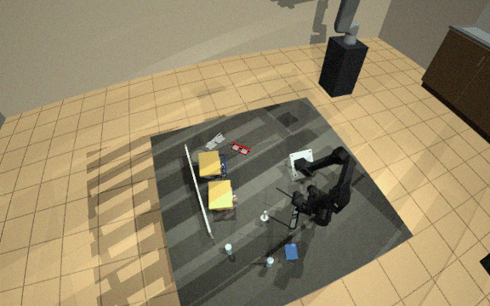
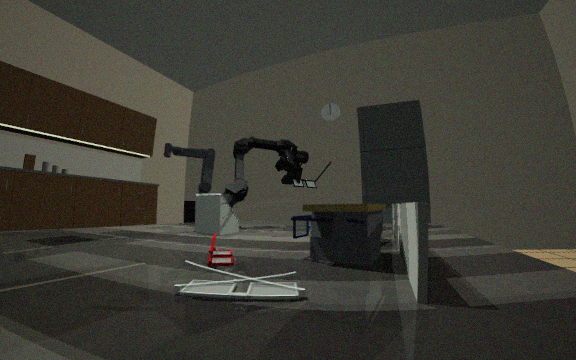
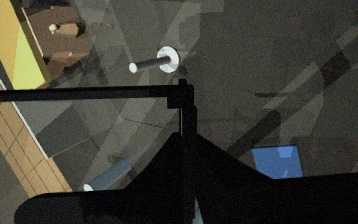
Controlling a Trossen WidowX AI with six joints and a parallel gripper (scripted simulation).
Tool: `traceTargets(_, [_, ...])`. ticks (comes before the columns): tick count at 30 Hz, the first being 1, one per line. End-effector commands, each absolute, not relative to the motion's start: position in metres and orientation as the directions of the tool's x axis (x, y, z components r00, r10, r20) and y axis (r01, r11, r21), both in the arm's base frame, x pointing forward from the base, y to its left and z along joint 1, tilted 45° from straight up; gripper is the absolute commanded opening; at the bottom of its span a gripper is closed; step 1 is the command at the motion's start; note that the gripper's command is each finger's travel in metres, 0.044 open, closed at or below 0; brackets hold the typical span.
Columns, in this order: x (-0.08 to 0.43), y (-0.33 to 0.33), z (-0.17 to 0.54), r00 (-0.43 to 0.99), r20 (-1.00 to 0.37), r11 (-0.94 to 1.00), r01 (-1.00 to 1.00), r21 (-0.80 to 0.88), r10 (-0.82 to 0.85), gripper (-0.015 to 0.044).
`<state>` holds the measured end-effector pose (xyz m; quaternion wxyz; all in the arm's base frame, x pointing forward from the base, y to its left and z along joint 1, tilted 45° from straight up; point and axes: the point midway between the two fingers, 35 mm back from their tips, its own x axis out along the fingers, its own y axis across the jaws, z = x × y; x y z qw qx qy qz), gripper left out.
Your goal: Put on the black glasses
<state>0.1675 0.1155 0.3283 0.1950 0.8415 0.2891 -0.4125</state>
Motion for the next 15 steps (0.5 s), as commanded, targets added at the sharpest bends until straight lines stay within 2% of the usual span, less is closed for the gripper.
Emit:
traceTargets(1, [0.168, 0.116, 0.328, 0.491, -0.808, -0.754, 0.65, 0.09, 0.327, 0.0])
traceTargets(15, [0.202, 0.11, 0.28, 0.345, -0.894, -0.629, 0.771, 0.097, 0.285, 0.0])
